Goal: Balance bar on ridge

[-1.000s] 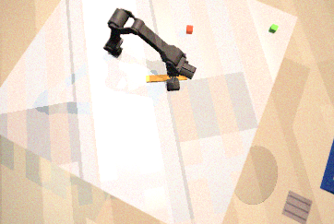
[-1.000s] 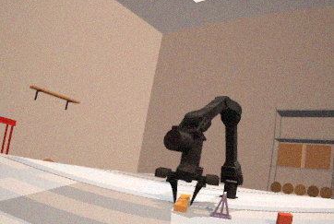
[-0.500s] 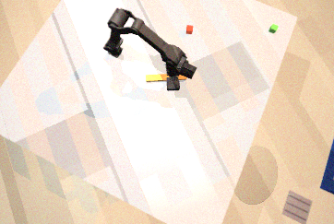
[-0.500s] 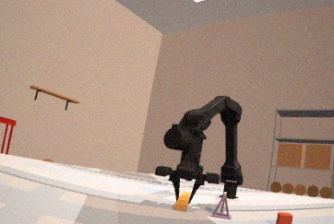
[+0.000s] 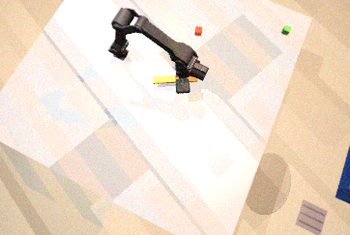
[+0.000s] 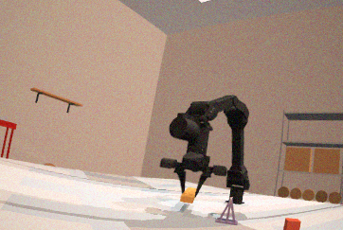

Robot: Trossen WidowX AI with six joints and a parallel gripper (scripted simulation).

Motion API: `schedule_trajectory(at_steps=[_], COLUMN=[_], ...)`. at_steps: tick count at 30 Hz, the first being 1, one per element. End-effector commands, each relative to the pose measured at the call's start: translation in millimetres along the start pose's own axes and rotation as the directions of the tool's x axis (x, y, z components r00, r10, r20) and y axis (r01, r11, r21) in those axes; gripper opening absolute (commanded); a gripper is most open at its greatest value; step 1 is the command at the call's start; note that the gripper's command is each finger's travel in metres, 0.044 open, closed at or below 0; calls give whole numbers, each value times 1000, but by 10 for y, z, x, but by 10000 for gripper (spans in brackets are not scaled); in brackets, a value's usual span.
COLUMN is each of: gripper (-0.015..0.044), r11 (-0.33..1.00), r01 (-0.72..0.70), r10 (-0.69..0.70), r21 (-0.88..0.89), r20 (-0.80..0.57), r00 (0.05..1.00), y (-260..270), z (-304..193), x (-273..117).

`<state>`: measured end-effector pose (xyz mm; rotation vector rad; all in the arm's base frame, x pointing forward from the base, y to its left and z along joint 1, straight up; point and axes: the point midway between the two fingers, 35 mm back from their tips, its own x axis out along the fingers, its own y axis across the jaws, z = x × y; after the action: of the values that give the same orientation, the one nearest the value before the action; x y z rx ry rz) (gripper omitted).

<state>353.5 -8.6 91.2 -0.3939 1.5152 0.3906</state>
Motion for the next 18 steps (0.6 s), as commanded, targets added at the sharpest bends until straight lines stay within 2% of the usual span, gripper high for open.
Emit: schedule_trajectory(at_steps=[1,18], gripper=[0,0], r11=[1000,1000], r01=[5,7], r10=[-5,-7], r21=[-2,-4], r20=[6,6], r00=[1000,1000], y=[-7,9], z=[9,-17], x=[-121,-560])
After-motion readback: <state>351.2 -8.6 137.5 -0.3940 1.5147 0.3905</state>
